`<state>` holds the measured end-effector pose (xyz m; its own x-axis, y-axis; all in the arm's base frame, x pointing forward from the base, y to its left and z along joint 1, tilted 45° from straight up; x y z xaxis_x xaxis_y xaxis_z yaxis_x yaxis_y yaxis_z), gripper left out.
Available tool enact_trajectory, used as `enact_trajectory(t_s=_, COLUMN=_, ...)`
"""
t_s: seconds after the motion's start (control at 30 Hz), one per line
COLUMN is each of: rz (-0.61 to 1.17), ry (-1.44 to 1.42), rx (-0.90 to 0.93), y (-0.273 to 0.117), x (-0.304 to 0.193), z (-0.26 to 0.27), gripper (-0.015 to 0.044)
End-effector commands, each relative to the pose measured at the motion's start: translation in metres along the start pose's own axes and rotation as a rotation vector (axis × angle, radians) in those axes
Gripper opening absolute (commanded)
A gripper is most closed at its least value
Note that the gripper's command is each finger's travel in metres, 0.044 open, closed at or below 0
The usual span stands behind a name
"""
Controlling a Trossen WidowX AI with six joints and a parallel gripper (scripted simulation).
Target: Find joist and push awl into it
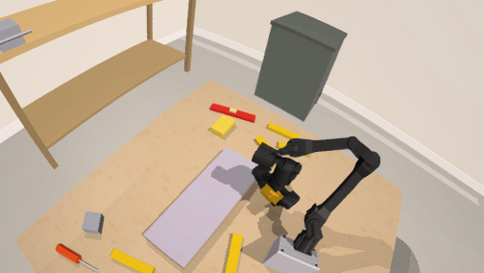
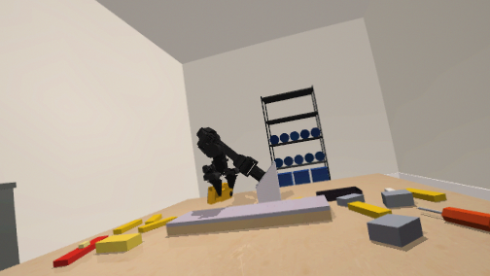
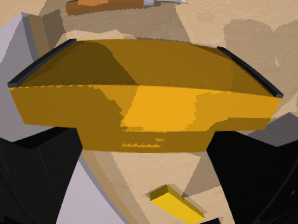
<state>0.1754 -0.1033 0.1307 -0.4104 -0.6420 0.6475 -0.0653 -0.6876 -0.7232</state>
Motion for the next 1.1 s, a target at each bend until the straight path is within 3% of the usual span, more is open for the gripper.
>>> enact_trajectory(t_s=0.0, rz=0.018, ry=-0.007, rx=0.0, y=0.0, x=0.0, z=0.0, gripper=0.0)
enact_trajectory(t_s=1.07, rz=0.201, ry=-0.011, rx=0.007, y=0.003, x=0.011, z=-0.001, gripper=0.0)
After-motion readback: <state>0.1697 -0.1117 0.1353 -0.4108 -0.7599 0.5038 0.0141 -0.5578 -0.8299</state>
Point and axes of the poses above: the point midway between the two fingers, 35 mm back from their tips, its own y axis out along the fingers, its own z axis across the jaws, x = y × z, the point moved 3 cm from there along -y, back along the fingers, and after that the axes turned 3 degrees about -y, right-handed, at the moved point
